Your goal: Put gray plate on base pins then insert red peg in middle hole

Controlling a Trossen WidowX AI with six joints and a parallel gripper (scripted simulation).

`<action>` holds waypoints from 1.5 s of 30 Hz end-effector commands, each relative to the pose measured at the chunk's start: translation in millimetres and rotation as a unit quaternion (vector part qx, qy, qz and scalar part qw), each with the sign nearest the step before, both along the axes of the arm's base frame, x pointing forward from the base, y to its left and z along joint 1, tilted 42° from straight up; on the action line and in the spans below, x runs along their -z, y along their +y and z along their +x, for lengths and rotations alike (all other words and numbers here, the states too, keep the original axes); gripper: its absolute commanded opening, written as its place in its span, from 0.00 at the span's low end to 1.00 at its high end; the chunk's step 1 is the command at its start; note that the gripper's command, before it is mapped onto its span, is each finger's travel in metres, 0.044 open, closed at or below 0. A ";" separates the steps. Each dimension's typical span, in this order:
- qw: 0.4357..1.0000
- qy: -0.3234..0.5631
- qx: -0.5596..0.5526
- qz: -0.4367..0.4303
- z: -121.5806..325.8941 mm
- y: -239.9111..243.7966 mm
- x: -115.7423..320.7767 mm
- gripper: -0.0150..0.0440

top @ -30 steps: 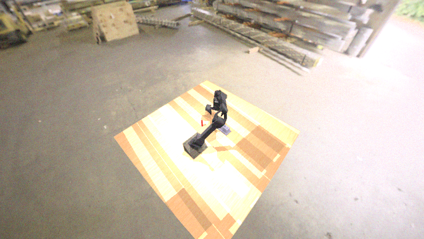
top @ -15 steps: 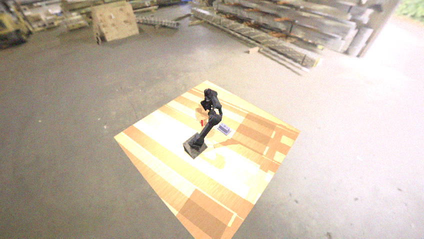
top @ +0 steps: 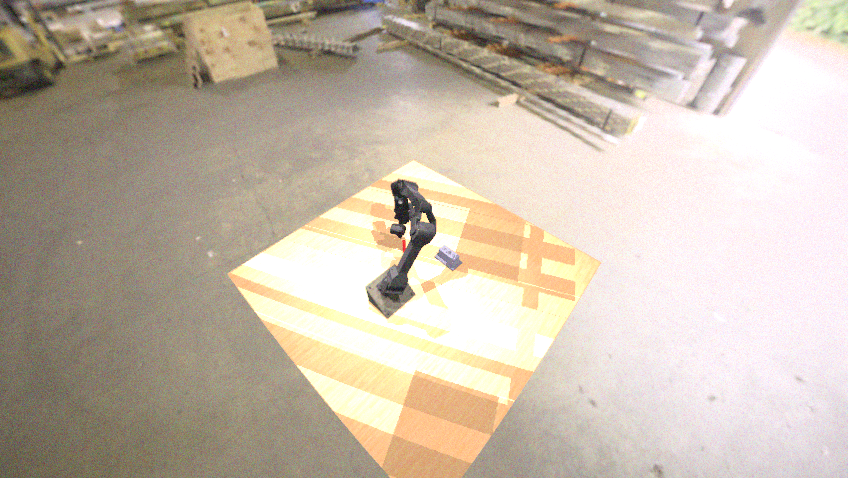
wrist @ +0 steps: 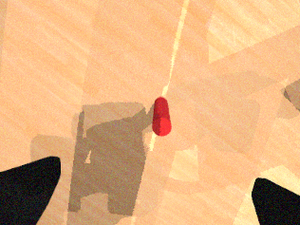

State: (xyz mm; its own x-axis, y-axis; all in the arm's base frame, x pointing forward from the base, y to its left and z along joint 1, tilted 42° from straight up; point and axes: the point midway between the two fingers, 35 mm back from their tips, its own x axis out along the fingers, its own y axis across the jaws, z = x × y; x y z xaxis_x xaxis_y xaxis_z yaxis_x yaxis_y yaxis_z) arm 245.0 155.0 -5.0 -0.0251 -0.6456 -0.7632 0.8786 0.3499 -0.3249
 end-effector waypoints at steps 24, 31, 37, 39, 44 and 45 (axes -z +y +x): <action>1.000 -0.008 0.016 -0.003 -2.2 -42.2 44.5 1.00; 1.000 -0.009 0.016 -0.003 -2.2 -49.5 53.5 1.00; 1.000 -0.009 0.016 -0.003 -2.5 -55.9 61.0 1.00; 1.000 -0.009 0.016 -0.003 -2.7 -58.1 63.5 1.00; 1.000 -0.009 0.016 -0.003 -3.2 -63.6 69.5 1.00; 1.000 -0.009 0.016 -0.003 -3.4 -64.7 70.7 1.00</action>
